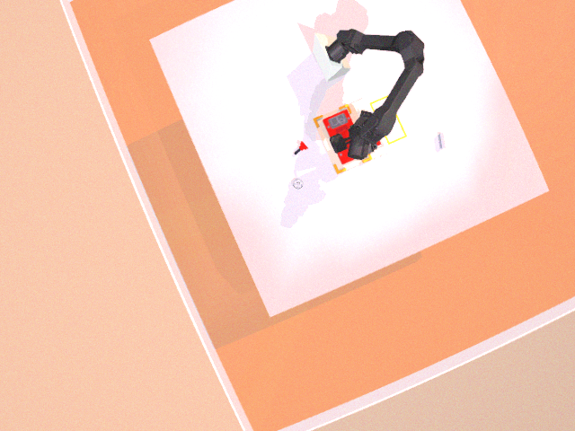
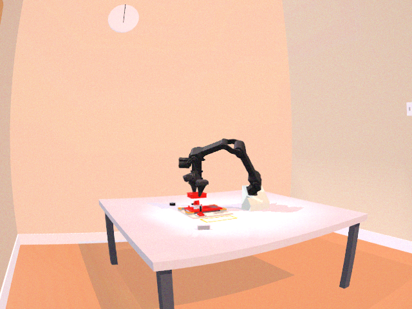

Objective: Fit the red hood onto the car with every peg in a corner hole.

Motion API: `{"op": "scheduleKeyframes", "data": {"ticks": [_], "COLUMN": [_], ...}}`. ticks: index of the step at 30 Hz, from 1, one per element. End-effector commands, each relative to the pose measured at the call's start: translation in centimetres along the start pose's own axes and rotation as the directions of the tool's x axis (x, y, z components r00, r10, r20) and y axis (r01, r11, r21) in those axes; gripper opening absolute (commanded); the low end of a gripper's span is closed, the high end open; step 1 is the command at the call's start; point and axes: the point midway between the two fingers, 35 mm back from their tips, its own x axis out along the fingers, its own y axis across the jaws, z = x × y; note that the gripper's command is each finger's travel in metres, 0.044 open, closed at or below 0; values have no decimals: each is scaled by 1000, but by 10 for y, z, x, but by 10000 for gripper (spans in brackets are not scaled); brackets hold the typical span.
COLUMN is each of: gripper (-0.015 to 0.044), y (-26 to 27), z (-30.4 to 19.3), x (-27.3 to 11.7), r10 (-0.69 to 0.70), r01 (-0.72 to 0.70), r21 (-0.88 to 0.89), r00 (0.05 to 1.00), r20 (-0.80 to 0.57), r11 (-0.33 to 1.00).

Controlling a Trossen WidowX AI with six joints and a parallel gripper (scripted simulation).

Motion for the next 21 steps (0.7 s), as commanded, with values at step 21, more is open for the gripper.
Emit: {"op": "scheduleKeyframes", "data": {"ticks": [21], "gripper": [0], "y": [2], "z": [0], "x": [44], "r10": [6], "r01": [-6], "r21": [6], "r00": [1000], "r20": [-2], "r11": [1000]}}
